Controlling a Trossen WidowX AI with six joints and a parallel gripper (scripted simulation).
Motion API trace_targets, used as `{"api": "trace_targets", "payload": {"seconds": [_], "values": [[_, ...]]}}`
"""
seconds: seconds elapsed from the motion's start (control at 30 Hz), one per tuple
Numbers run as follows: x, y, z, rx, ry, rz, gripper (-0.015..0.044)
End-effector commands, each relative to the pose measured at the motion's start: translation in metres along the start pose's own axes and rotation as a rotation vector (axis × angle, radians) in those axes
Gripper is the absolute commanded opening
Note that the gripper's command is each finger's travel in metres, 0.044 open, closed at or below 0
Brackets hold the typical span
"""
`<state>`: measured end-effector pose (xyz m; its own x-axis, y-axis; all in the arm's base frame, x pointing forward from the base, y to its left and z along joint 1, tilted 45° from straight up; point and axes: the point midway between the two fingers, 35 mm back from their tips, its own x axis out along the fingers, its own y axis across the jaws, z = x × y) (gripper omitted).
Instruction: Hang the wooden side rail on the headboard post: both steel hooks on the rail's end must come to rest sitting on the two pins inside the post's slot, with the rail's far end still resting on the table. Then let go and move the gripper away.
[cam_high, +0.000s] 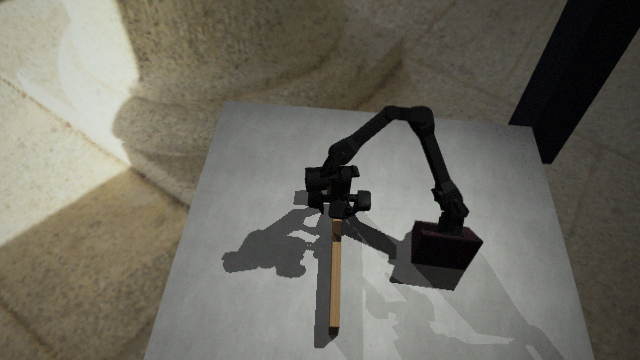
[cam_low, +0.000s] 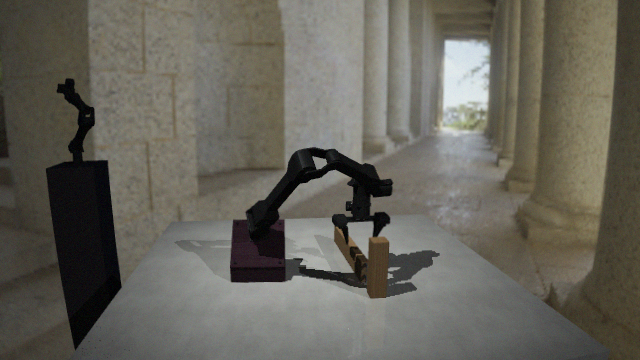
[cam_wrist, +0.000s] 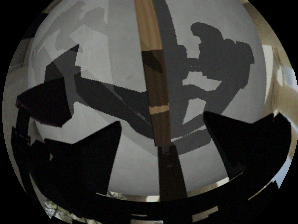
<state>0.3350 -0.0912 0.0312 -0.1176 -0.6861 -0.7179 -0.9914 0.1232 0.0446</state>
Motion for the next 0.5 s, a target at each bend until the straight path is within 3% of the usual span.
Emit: {"api": "trace_targets", "payload": {"seconds": [0.0,0.47], "values": [[0.009,0.001,0.0,-0.005,0.003,0.003,0.044],[0.035,0.0,0.0,-0.005,0.003,0.003,0.044]]}}
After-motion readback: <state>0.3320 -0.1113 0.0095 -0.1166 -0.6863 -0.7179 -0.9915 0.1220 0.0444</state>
